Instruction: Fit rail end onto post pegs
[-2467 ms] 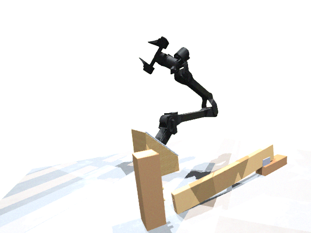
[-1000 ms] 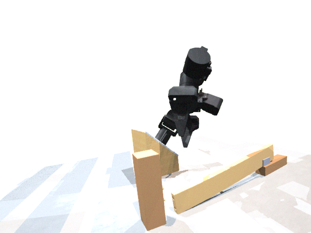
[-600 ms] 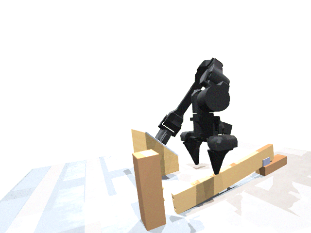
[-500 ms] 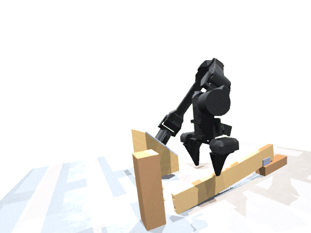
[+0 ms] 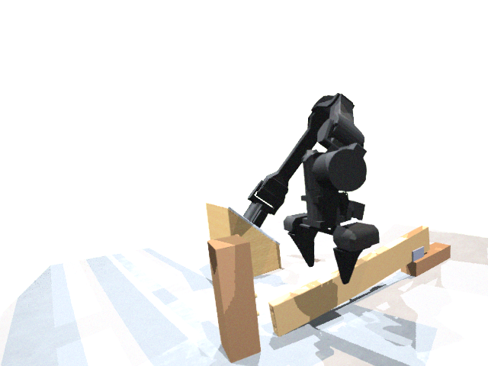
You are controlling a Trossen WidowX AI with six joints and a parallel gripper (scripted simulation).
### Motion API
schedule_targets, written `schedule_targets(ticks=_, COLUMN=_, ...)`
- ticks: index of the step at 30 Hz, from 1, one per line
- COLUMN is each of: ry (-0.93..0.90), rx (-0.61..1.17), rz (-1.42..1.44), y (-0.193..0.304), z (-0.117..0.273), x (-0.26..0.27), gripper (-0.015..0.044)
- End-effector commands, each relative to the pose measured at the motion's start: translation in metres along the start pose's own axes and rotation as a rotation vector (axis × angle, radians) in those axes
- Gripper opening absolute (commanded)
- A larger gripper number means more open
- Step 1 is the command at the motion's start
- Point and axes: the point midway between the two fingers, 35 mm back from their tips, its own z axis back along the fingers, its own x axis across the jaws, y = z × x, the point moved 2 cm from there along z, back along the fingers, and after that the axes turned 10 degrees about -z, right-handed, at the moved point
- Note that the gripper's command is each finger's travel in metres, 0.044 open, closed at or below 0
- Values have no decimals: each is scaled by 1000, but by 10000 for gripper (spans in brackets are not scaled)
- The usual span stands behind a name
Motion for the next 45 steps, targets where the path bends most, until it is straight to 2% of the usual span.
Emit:
schedule_targets(ticks=1, ry=-11, rx=-4, rz=-6, y=0, z=-10, x=2, gripper=440)
schedule_targets(ticks=34, ry=-12, rx=-8, rz=-6, y=-1, z=-59, x=6, gripper=440)
schedule_targets(ticks=45, ry=-12, rx=-8, rz=-6, y=-1, z=-59, x=6, gripper=151)
